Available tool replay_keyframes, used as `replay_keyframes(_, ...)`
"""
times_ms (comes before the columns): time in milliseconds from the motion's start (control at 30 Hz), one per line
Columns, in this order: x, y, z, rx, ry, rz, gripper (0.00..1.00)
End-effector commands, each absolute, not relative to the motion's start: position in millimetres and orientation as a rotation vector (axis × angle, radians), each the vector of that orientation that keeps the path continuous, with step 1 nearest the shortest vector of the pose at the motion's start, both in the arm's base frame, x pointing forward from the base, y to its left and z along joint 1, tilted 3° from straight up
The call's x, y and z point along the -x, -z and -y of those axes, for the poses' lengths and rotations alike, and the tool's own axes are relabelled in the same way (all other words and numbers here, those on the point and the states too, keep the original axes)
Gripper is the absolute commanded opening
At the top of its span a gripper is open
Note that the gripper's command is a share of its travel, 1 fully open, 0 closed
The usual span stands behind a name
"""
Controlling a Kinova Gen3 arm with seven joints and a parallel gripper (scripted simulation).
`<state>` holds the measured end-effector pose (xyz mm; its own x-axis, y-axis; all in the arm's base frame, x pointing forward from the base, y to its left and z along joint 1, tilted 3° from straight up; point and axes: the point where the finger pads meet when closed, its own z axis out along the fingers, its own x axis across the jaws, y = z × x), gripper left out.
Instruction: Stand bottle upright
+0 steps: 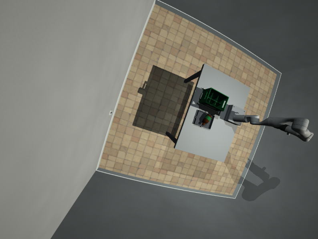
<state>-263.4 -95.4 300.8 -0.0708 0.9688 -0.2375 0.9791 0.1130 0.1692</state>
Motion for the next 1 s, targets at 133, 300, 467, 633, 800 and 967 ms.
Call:
replay_keyframes(133, 267.6, -330.4, -20.9, -2.233, 0.139, -1.983, 1.0)
replay_keyframes(300, 241.6, -341.8, -114.9, -2.486, 0.155, -1.822, 1.0)
replay_keyframes(467, 209.0, -345.4, -176.8, -2.653, 0.157, -1.677, 1.0)
replay_keyframes(633, 160.7, -344.0, -237.7, -2.818, 0.15, -1.489, 1.0)
replay_keyframes(800, 101.5, -336.1, -288.6, -2.959, 0.134, -1.277, 1.0)
replay_keyframes(967, 19.7, -317.4, -333.7, -3.089, 0.106, -0.999, 1.0)
